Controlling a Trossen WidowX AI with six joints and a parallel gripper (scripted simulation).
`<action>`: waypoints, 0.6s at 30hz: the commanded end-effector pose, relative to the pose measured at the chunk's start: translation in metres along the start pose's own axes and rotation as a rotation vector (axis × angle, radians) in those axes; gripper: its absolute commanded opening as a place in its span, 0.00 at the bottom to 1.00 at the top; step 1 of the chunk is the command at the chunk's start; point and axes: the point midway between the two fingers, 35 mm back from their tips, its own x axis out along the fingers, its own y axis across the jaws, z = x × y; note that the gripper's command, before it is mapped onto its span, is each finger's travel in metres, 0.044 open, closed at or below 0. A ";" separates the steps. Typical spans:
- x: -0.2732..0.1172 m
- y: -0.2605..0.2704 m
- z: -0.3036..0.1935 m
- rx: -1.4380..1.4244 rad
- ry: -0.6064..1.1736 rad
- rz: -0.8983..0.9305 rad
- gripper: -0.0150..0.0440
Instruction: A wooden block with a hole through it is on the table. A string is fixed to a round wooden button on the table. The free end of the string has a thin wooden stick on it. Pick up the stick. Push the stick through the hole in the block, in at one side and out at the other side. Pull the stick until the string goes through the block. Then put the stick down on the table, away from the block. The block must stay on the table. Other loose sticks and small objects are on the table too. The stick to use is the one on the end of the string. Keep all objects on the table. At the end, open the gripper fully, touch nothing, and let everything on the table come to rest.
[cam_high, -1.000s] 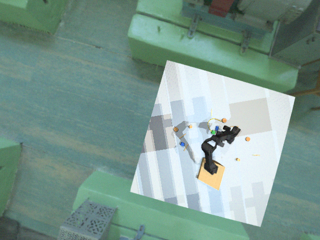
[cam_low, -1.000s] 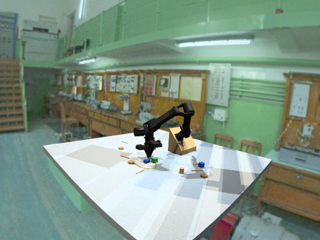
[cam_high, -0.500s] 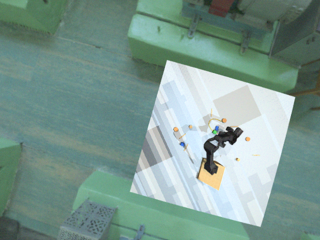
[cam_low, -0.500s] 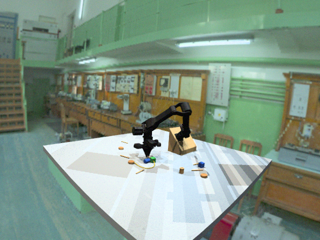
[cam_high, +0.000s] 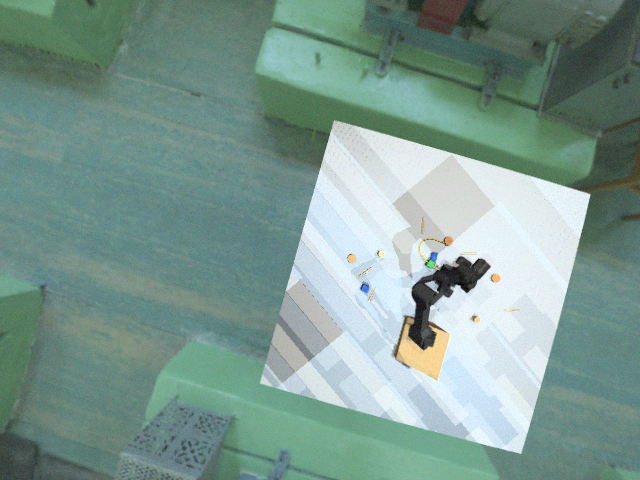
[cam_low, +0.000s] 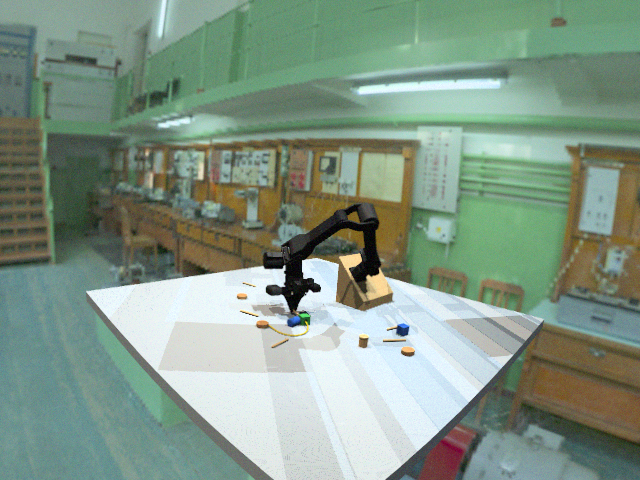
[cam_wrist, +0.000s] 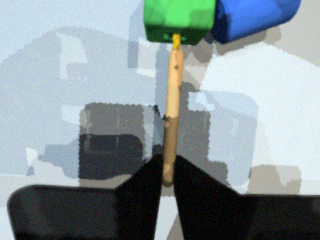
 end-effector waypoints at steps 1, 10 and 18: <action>0.000 0.001 -0.005 0.008 0.003 0.000 0.25; -0.001 0.002 -0.016 0.010 0.003 -0.002 0.25; -0.002 0.003 -0.026 0.010 0.003 -0.005 0.25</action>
